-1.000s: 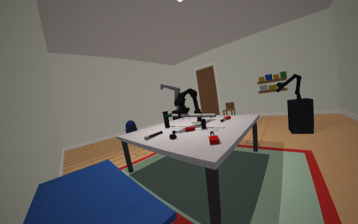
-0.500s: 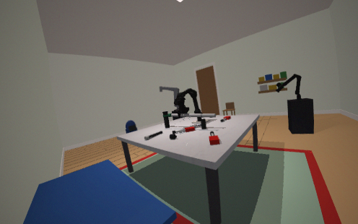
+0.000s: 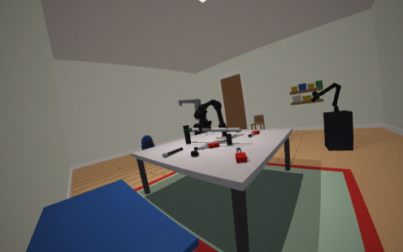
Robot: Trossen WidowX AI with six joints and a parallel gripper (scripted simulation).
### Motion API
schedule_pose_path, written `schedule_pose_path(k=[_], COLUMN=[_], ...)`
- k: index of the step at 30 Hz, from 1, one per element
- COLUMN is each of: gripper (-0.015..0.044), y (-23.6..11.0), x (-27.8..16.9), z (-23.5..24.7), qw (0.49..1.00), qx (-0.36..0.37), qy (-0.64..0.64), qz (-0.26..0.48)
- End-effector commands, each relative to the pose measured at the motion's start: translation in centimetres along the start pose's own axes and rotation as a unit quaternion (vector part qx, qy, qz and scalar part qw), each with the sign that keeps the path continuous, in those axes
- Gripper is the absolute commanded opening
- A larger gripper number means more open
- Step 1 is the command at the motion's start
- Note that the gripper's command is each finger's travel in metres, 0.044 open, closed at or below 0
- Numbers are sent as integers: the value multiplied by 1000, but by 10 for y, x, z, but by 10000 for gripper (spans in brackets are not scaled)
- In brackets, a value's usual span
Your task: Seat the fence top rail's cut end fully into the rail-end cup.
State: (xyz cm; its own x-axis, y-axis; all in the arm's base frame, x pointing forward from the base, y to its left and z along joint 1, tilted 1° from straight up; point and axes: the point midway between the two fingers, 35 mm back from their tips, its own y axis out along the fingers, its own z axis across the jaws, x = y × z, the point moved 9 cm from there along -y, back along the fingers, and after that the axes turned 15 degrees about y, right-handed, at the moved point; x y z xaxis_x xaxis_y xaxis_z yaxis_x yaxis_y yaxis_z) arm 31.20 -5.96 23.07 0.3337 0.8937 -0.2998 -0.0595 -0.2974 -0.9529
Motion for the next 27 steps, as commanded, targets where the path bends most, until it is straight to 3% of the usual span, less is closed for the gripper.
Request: schedule_pose_path(k=[1, 27], gripper=[0, 0], y=[0, 1], x=[-3, -2], z=[-1, 0], qw=[1000, 1000], qx=[-3, 1], qy=[1, 1], qz=[6, -1])
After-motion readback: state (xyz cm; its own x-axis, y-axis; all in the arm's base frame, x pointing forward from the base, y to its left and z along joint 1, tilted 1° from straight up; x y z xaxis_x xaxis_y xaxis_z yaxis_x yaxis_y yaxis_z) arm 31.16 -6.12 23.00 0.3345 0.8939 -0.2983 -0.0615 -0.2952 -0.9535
